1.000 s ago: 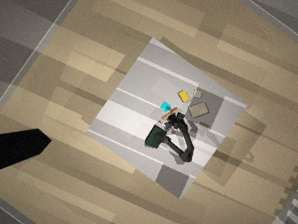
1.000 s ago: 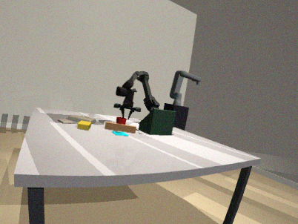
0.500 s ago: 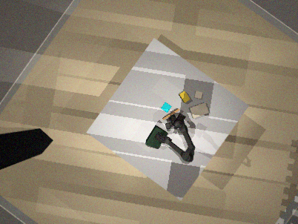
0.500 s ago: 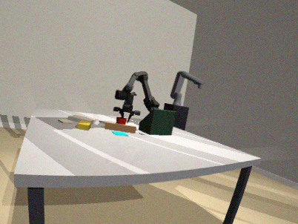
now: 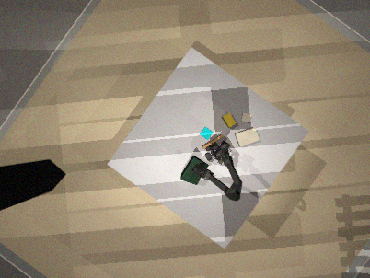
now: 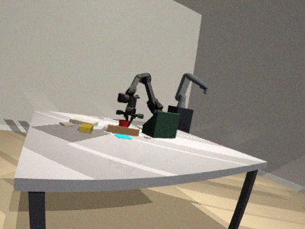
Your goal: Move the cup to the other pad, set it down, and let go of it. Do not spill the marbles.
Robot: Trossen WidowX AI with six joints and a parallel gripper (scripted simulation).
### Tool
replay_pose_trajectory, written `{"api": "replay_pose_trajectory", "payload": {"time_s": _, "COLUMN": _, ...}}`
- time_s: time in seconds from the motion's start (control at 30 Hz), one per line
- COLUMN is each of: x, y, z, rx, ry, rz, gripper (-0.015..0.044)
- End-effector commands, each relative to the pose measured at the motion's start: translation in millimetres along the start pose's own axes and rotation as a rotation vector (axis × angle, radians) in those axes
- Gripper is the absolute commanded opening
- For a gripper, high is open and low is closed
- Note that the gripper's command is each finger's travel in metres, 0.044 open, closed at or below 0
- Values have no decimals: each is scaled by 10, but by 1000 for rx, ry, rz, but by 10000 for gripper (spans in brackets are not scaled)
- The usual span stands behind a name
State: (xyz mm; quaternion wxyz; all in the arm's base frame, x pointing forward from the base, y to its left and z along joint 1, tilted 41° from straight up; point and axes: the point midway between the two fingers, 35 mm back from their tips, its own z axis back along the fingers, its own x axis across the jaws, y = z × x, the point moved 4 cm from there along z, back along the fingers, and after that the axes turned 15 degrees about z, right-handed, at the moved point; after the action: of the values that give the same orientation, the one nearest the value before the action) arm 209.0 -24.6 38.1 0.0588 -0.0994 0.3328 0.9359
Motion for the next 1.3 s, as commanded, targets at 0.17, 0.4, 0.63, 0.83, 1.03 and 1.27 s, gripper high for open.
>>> {"api": "replay_pose_trajectory", "payload": {"time_s": 0.17, "x": -8, "y": -7, "z": 46, "rx": -1, "ry": -1, "rz": 0, "gripper": 0}}
{"api": "replay_pose_trajectory", "payload": {"time_s": 0.4, "x": -19, "y": -28, "z": 237, "rx": -5, "ry": -2, "rz": 2, "gripper": 0}}
{"api": "replay_pose_trajectory", "payload": {"time_s": 0.63, "x": -19, "y": -41, "z": 433, "rx": -5, "ry": -4, "rz": 4, "gripper": 0}}
{"api": "replay_pose_trajectory", "payload": {"time_s": 0.83, "x": -8, "y": -44, "z": 606, "rx": -1, "ry": -4, "rz": 5, "gripper": 0}}
{"api": "replay_pose_trajectory", "payload": {"time_s": 1.03, "x": 17, "y": -38, "z": 706, "rx": 2, "ry": -3, "rz": 6, "gripper": 0}}
{"api": "replay_pose_trajectory", "payload": {"time_s": 1.27, "x": 26, "y": -35, "z": 685, "rx": 7, "ry": -5, "rz": 13, "gripper": 0}}
